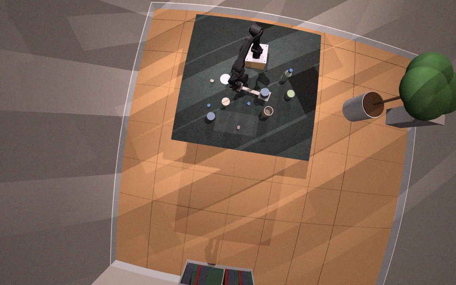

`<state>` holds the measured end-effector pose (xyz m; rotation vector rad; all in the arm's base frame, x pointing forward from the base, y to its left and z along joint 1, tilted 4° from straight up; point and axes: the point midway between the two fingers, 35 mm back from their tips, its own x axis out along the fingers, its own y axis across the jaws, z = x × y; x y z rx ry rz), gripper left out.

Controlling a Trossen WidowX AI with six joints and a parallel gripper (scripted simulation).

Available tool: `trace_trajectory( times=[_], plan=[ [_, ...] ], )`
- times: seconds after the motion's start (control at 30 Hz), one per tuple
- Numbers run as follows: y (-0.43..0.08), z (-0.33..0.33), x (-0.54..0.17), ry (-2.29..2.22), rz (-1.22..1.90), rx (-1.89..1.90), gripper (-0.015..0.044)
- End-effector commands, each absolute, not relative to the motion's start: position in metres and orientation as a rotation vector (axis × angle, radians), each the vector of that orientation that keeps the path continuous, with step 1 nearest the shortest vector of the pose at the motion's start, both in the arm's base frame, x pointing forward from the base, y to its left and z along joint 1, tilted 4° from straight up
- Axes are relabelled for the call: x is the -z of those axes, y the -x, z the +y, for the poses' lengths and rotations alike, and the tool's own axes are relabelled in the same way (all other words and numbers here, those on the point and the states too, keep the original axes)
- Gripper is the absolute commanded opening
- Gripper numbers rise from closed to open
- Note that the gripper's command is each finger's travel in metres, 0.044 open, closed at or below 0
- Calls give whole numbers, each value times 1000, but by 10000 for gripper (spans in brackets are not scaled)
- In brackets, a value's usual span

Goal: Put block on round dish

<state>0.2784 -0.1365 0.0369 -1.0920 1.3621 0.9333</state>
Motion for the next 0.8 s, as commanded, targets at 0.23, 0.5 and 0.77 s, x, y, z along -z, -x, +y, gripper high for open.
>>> trace_trajectory(
  times=[0.23,0.5,0.77],
  plan=[
    [-277,-137,-16,1085,1363,-947,440],
    [-277,-138,-4,1085,1363,-947,440],
    [-276,-138,8,1084,1364,-947,440]
  ],
)
